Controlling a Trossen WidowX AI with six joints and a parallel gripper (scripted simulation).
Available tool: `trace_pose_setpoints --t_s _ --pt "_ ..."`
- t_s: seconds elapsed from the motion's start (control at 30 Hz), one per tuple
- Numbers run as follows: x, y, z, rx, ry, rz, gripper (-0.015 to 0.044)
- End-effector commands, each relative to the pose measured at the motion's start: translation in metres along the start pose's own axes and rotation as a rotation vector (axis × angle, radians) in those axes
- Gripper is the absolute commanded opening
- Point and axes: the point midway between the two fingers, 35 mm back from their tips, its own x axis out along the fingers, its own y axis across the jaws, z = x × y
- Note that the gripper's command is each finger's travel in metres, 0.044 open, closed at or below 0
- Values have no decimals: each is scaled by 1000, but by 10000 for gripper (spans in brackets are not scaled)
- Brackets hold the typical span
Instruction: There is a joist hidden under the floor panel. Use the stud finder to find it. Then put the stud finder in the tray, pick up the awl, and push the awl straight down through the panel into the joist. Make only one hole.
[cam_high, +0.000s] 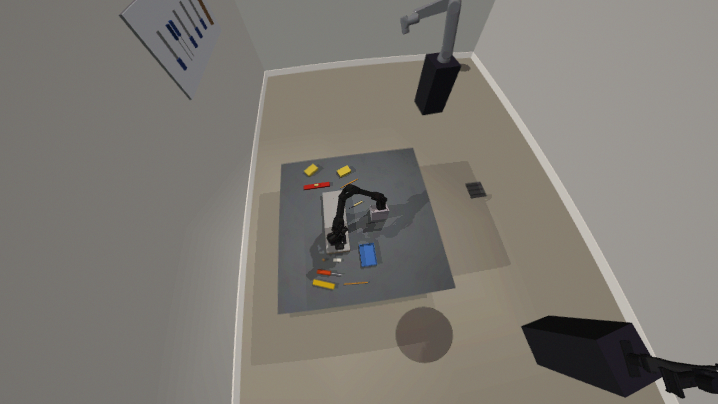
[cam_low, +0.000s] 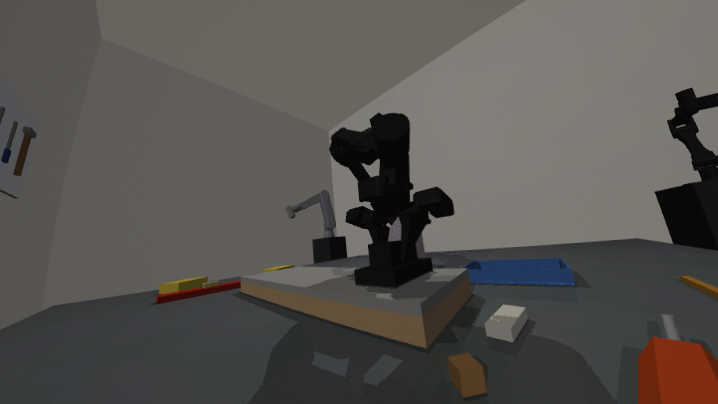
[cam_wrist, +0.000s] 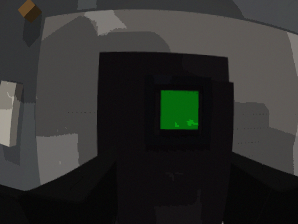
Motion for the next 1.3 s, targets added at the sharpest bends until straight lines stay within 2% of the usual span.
trace_pose_setpoints --t_s 0.0,0.63,1.27 --pt "0 10 -1 -1 1 4 0" --pt "0 22 -1 -1 1 5 0" --pt "0 -20 -1 -2 2 3 0"
